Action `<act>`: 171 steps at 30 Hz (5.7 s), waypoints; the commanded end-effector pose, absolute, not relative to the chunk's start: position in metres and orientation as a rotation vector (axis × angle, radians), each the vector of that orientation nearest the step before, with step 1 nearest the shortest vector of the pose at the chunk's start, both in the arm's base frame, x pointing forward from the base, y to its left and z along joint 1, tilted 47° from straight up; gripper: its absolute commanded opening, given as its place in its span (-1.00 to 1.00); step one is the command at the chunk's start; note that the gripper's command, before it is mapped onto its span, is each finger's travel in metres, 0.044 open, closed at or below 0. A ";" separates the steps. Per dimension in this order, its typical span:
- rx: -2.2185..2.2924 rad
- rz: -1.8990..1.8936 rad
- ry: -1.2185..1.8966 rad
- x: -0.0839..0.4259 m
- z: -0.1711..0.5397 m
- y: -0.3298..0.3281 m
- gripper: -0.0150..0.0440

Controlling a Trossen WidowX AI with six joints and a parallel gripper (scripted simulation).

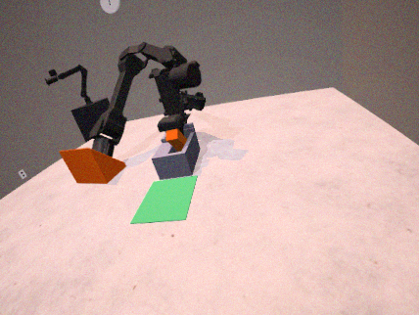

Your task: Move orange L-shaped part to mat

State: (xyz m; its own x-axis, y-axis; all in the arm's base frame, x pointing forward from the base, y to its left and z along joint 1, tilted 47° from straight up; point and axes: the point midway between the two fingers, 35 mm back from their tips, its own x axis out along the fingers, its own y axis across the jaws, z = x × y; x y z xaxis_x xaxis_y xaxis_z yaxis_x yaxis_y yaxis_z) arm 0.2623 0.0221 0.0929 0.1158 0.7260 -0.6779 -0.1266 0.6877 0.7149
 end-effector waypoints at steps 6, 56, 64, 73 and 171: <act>0.564 0.670 1.325 0.261 0.091 0.023 0.12; 0.510 0.634 1.267 0.249 0.164 -0.053 0.12; 0.510 0.634 1.267 0.249 0.164 -0.053 0.12; 1.061 0.200 1.500 0.259 0.144 -0.077 0.46; 1.770 -0.550 1.663 0.277 0.064 -0.061 -0.49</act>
State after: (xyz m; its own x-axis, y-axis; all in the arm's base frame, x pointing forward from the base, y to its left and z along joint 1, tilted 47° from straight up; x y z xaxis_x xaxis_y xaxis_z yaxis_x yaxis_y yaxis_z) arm 0.2777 -0.0584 0.0614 0.1138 0.7180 -0.6866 0.9863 0.0016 0.1651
